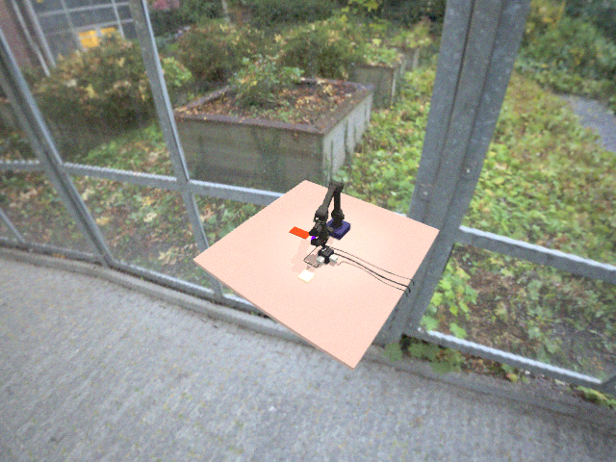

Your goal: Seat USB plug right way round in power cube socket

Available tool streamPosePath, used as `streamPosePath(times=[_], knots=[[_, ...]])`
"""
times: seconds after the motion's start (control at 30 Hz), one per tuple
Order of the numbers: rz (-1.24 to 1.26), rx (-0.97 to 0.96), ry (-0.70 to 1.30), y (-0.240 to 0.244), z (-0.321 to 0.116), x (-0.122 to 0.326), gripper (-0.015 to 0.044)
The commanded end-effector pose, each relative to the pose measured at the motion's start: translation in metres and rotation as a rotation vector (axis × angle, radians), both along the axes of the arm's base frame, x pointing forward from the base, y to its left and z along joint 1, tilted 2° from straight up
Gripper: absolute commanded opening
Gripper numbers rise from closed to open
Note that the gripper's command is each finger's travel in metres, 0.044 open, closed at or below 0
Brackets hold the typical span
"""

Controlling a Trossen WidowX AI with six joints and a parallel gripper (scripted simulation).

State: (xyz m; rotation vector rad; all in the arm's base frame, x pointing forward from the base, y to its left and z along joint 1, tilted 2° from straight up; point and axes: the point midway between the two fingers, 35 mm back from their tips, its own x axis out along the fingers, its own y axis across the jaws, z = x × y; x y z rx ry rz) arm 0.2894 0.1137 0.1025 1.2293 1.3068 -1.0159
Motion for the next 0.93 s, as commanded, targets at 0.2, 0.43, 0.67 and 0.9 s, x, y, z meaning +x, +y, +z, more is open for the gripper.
streamPosePath(times=[0.2, 0.43, 0.67, 0.9], knots=[[0.000, 0.000, -0.001, 0.000, 0.000, 0.000, 0.0095], [0.000, 0.000, -0.001, 0.000, 0.000, 0.000, 0.0095], [0.000, 0.000, -0.001, 0.000, 0.004, 0.000, 0.0095], [0.000, 0.000, -0.001, 0.000, 0.011, -0.001, 0.0095]])
